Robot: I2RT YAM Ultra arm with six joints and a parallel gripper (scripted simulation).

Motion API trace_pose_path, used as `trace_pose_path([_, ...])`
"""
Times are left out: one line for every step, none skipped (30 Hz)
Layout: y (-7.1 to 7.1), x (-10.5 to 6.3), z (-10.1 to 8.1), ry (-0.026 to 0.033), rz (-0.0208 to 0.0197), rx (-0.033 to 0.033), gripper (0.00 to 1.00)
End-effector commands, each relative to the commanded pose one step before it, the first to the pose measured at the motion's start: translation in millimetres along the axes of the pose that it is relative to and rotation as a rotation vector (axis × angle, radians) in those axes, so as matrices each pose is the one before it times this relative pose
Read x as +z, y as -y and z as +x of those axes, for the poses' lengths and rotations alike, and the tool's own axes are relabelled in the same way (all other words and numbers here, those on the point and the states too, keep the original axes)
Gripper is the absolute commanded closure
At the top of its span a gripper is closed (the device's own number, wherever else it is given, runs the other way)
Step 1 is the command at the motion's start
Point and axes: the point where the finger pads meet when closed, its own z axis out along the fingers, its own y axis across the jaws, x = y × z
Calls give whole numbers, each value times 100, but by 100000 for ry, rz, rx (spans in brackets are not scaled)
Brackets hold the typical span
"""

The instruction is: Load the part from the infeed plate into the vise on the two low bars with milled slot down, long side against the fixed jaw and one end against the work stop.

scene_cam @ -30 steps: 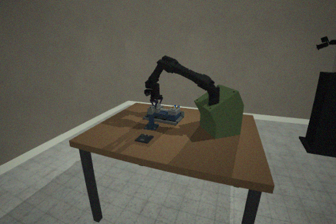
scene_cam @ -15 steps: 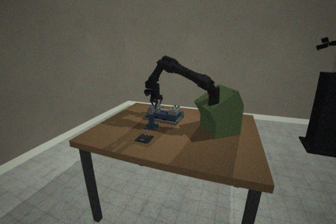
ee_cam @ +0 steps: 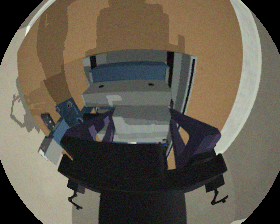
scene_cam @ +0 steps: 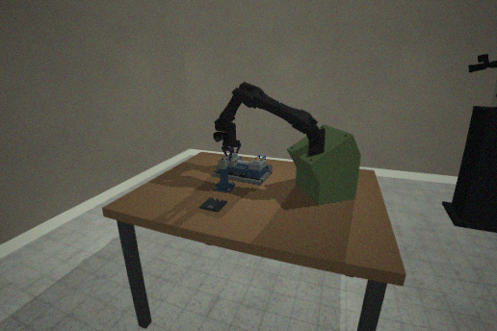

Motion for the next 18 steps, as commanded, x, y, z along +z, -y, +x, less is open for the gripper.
trace_pose_path([372,-2547,-2650,8032,2167,-1965,26])
trace_pose_path([-60,-299,-23,2,4,-15,26])
trace_pose_path([-42,-75,171,-670,-176,179,26])
trace_pose_path([-26,-94,81,-316,-113,-18,26])
trace_pose_path([-10,-115,-2,11,-54,-204,26])
trace_pose_path([-12,-137,-3,14,-65,-41,26])
trace_pose_path([-14,-160,-3,16,-76,-2,26])
trace_pose_path([-16,-181,-3,18,-86,-2,26])
trace_pose_path([-18,-204,-4,21,-96,-2,26])
trace_pose_path([-14,-225,-3,15,-67,-2,26])
trace_pose_path([-1,-247,0,-2,8,-3,26])
trace_pose_path([-1,-267,0,-2,8,-3,26])
trace_pose_path([-1,-288,0,-2,9,-3,26])
trace_pose_path([-1,-304,0,-2,10,-3,26])
trace_pose_path([-1,-324,0,-2,10,-3,26])
trace_pose_path([0,0,0,0,0,0,26])
trace_pose_path([0,0,0,0,0,0,26])
trace_pose_path([-1,-333,0,-3,11,-4,26])
